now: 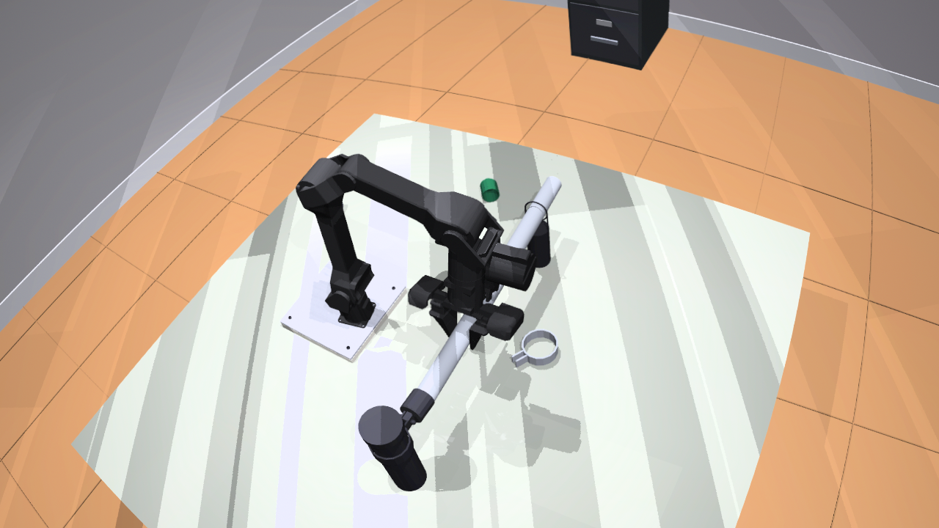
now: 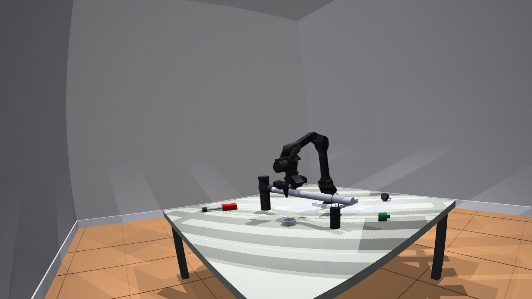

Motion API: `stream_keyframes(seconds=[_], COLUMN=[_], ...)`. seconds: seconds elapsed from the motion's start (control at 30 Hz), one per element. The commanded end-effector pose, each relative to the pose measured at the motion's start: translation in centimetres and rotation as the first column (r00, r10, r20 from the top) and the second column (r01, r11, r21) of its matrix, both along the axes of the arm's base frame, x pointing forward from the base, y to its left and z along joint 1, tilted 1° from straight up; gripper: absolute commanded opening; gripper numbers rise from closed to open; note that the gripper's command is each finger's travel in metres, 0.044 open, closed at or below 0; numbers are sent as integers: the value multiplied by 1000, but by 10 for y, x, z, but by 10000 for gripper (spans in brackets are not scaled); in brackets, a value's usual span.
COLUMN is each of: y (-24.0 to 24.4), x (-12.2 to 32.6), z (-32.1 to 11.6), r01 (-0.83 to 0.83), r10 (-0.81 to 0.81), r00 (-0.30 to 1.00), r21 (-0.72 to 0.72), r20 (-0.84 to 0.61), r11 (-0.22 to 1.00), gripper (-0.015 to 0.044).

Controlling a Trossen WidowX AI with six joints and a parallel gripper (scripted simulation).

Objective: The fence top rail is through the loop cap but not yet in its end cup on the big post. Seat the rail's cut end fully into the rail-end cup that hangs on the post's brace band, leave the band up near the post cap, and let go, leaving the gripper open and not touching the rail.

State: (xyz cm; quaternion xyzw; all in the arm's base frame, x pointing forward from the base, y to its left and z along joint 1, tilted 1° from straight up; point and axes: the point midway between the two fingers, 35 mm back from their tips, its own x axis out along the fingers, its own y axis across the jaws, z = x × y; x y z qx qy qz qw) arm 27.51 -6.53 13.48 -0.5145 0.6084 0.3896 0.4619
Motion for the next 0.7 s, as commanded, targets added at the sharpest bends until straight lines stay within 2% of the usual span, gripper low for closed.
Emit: stream_keyframes(seconds=[0.0,0.67], y=[-4,0], x=[-1,0], z=[3,0], r01=[1,0], r10=[-1,0], r00=[1000,1000], r21=[-17,0], r20=[6,0], r11=[1000,1000], gripper=[0,0])
